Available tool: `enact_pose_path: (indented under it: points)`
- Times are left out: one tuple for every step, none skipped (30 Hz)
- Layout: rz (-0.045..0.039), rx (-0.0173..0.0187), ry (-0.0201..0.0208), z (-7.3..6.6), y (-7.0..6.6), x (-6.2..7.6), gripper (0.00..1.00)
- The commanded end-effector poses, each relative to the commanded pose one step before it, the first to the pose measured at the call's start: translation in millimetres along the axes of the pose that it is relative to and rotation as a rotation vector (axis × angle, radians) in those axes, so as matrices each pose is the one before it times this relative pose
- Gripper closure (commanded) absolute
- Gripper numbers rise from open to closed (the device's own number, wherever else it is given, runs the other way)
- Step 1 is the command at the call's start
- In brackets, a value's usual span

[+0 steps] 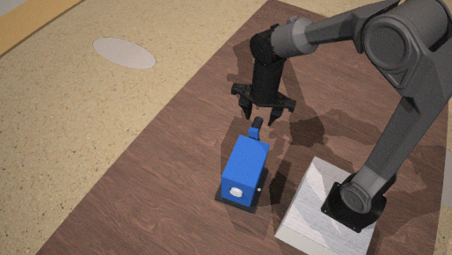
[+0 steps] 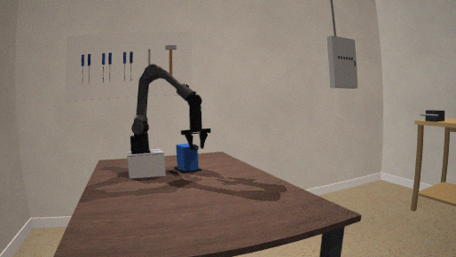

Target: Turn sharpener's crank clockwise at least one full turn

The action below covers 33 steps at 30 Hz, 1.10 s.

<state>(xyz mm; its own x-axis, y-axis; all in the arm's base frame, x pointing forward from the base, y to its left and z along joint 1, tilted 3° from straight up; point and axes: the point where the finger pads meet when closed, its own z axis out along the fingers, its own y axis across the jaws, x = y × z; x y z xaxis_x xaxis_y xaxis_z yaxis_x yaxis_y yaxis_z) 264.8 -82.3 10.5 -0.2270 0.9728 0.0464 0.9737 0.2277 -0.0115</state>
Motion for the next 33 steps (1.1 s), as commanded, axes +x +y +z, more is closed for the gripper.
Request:
enact_pose_path:
  points:
    - [0.00002, -0.00469, -0.00253, -4.28, 0.7, -0.68, 0.31]
    - [0.00005, 0.00008, -0.00013, -2.67, -0.03, -0.03, 0.31]
    - [-0.00001, 0.00008, -0.00013, -2.67, -0.02, -0.02, 0.31]
    - [0.00002, 0.00008, -0.00012, -2.67, -0.02, -0.02, 0.31]
    - [0.00008, 0.00005, -0.00008, -2.67, -0.01, -0.02, 0.31]
    - [0.00007, 0.00001, -0.00002, -2.67, 0.0, 0.0, 0.31]
    - [0.00002, 0.0, 0.0, -2.67, 0.0, 0.0, 0.31]
    - [0.0, 0.0, 0.0, -2.67, 0.0, 0.0, 0.31]
    - [0.0, 0.0, -0.00001, -2.67, 0.0, 0.0, 0.31]
    - [0.00001, 0.0, 0.0, -2.67, 0.0, 0.0, 0.31]
    - [0.00001, 0.0, 0.0, -2.67, 0.0, 0.0, 0.31]
    - [0.0, 0.0, 0.0, 0.0, 0.0, 0.0, 0.31]
    - [0.0, 0.0, 0.0, 0.0, 0.0, 0.0, 0.31]
    - [-0.0001, -0.00005, 0.00008, -2.68, 0.03, 0.03, 0.31]
    - [0.00009, 0.00005, -0.00008, -2.66, -0.03, -0.03, 0.31]
    - [0.00003, 0.00002, -0.00003, -2.67, -0.01, -0.01, 0.31]
    - [0.0, -0.00001, 0.00001, -2.67, 0.0, 0.0, 0.31]
    - [0.0, -0.00001, 0.00001, -2.67, 0.0, 0.0, 0.31]
    - [0.0, 0.0, 0.0, -2.67, 0.0, 0.0, 0.31]
    - [0.0, 0.0, 0.0, -2.67, 0.0, 0.0, 0.31]
    - [0.0, 0.0, 0.0, -2.67, 0.0, 0.0, 0.31]
    - [0.0, 0.0, 0.0, -2.67, 0.0, 0.0, 0.31]
    - [0.0, 0.0, 0.0, -2.67, 0.0, 0.0, 0.31]
    - [0.0, 0.0, 0.0, -2.67, 0.0, 0.0, 0.31]
    - [0.0, 0.0, 0.0, -2.67, 0.0, 0.0, 0.31]
    - [0.0, 0.0, 0.0, -2.67, 0.0, 0.0, 0.31]
    - [0.0, 0.0, 0.0, -2.67, 0.0, 0.0, 0.31]
    - [0.0, 0.0, 0.0, -2.67, 0.0, 0.0, 0.31]
    - [0.0, 0.0, 0.0, 0.0, 0.0, 0.0, 0.31]
    - [0.0, 0.0, 0.0, 0.0, 0.0, 0.0, 0.31]
    - [-0.00009, 0.00012, 0.00016, -2.63, 0.02, 0.03, 0.31]
    - [0.00009, -0.00012, -0.00016, -2.71, -0.02, -0.03, 0.31]
    - [0.00003, 0.00001, -0.00002, -2.67, -0.01, -0.01, 0.31]
